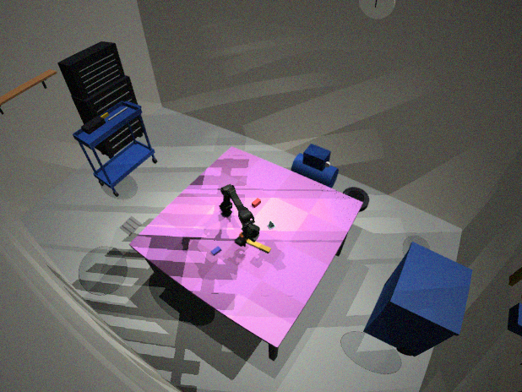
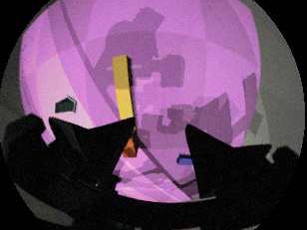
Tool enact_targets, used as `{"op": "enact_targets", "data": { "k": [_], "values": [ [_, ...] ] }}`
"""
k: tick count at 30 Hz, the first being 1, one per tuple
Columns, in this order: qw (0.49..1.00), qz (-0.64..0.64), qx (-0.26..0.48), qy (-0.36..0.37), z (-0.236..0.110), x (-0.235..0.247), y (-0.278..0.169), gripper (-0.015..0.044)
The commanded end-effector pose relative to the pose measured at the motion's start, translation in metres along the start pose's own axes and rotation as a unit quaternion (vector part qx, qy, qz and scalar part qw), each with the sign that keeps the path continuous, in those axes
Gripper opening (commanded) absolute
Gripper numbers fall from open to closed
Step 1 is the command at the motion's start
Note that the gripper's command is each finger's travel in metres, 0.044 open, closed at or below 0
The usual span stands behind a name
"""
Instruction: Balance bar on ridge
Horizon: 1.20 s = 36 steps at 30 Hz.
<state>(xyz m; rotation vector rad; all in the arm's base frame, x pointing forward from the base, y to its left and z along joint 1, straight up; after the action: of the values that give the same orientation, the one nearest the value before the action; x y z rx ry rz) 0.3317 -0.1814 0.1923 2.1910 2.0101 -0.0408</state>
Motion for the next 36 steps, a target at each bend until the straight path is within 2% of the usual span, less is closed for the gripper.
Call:
{"op": "enact_targets", "data": {
  "k": [1, 6, 12, 25, 36],
  "values": [
    [0.998, -0.044, 0.013, 0.034, -0.009, 0.031, 0.000, 0.0315],
    [0.994, -0.084, 0.031, 0.064, -0.017, 0.059, -0.003, 0.0315],
    [0.994, -0.085, 0.031, 0.066, -0.014, 0.060, -0.003, 0.0315],
    [0.994, -0.085, 0.031, 0.066, 0.063, 0.070, -0.008, 0.0315],
    [0.994, -0.085, 0.031, 0.066, 0.067, 0.071, -0.009, 0.0315]
  ]
}}
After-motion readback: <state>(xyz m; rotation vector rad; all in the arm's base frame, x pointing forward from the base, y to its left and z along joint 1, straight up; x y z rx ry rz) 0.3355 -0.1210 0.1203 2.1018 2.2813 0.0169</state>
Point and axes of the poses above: the point midway between the two fingers, 35 mm back from their tips, its own z axis out along the fingers, its own x axis across the jaws, y = z × x, the point moved 4 cm from there along -z, back along the fingers
